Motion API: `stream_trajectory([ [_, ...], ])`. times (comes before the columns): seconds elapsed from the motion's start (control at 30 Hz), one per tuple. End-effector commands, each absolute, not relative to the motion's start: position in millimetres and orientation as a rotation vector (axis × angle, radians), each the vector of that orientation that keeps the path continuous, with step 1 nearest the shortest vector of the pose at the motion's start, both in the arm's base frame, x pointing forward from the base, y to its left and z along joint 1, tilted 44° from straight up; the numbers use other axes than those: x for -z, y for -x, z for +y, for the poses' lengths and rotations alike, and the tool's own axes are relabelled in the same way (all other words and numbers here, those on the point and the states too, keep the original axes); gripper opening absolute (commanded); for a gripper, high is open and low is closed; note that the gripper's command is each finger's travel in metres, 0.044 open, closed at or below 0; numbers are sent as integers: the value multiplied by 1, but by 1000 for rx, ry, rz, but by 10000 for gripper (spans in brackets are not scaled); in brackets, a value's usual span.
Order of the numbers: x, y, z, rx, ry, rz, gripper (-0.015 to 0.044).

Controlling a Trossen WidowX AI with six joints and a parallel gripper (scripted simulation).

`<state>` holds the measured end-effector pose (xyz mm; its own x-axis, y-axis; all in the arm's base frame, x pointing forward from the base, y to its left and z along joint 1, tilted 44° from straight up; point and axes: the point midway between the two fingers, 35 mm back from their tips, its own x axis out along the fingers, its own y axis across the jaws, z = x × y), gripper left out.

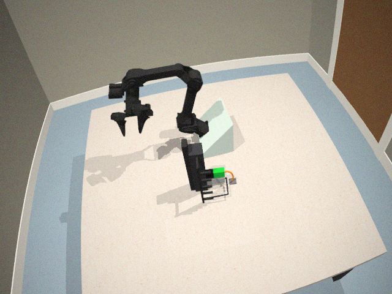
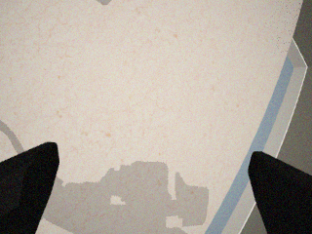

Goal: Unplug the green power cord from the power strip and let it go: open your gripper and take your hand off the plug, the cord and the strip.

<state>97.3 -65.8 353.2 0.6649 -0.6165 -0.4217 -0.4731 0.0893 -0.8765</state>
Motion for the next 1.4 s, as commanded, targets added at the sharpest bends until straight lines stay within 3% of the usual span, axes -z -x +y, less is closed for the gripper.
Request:
stream_trajectory([
  [0.0, -353, -97, -66, 133, 1548, 932, 374],
  [0.27, -359, -107, -76, 55, 1568, 855, 164],
  [0.87, -366, -178, -98, -202, 1623, 627, 160],
  [1.37, -359, -266, -68, -410, 1664, 450, 160],
])
